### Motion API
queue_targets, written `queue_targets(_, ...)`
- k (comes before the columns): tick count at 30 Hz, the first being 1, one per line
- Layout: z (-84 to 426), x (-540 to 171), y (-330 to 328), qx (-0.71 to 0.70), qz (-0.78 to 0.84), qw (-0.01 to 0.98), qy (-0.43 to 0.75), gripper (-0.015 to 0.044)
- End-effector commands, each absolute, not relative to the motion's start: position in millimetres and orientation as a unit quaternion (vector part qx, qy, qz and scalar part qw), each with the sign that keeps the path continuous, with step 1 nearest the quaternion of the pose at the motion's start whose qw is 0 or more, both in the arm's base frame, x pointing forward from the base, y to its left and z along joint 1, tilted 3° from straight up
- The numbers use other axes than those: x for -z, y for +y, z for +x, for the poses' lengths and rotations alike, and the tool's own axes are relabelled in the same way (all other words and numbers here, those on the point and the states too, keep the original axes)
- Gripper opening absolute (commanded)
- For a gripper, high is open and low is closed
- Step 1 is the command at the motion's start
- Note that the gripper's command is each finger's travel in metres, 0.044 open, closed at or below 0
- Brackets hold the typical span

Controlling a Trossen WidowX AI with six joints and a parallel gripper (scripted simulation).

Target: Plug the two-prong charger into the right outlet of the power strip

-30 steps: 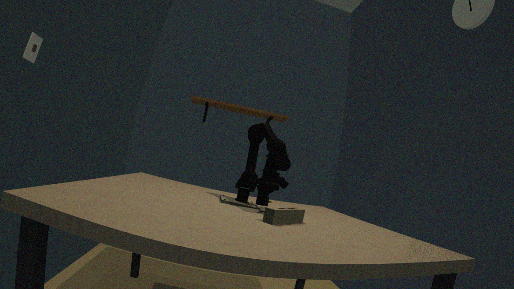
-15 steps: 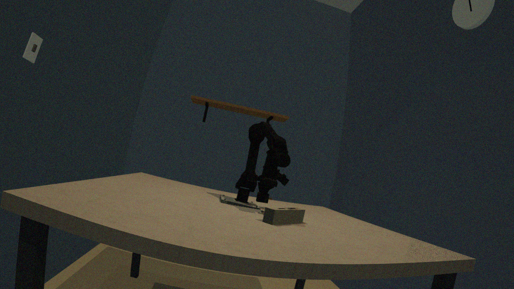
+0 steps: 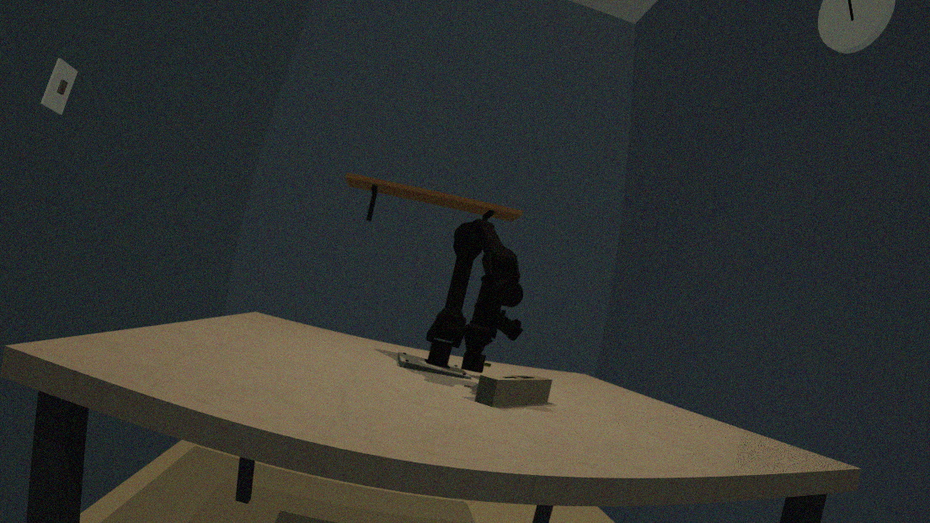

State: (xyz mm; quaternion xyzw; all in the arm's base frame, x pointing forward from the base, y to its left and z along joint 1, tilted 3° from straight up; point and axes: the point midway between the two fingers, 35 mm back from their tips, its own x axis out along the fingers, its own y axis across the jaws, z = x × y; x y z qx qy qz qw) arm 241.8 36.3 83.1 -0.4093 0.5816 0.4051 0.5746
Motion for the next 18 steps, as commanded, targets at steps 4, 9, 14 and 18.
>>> queue_targets(4, 256, -81, 33, -0.372, -0.373, 0.601, 0.601, 0.0)
queue_targets(9, 264, -76, 30, -0.348, -0.346, 0.615, 0.617, 0.0)
queue_targets(14, 272, -72, 26, -0.323, -0.318, 0.628, 0.632, 0.0)
queue_targets(18, 278, -68, 22, -0.303, -0.296, 0.637, 0.644, 0.0)
